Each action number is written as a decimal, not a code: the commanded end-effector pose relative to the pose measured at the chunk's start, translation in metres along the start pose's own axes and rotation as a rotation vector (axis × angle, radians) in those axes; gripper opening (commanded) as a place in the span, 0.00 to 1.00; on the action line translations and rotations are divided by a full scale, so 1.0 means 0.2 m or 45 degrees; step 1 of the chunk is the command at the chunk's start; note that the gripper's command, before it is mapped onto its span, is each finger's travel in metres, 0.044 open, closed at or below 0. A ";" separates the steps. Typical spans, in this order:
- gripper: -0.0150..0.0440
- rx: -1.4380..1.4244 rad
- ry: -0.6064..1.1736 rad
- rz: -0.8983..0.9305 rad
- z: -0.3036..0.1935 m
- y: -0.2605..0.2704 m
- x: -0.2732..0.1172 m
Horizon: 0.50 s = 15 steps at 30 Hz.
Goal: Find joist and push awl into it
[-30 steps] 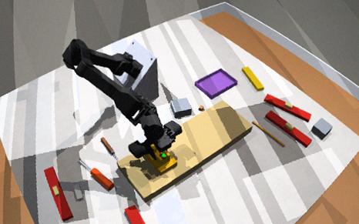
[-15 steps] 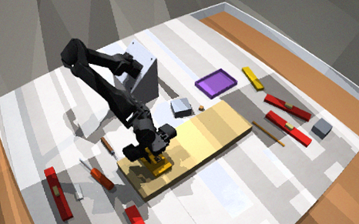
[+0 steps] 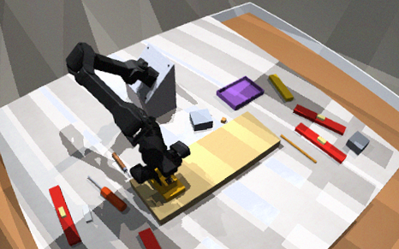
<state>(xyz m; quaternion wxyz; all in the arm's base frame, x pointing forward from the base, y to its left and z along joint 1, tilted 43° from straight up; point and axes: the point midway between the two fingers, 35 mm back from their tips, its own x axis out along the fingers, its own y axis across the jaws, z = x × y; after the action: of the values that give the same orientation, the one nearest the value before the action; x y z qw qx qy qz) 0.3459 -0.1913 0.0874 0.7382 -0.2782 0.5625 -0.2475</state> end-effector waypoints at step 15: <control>0.25 0.002 0.000 -0.002 0.00 -0.11 0.00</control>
<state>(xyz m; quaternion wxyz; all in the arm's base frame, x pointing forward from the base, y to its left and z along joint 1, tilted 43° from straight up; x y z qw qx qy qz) 0.3444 -0.2080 0.1034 0.7384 -0.2777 0.5618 -0.2493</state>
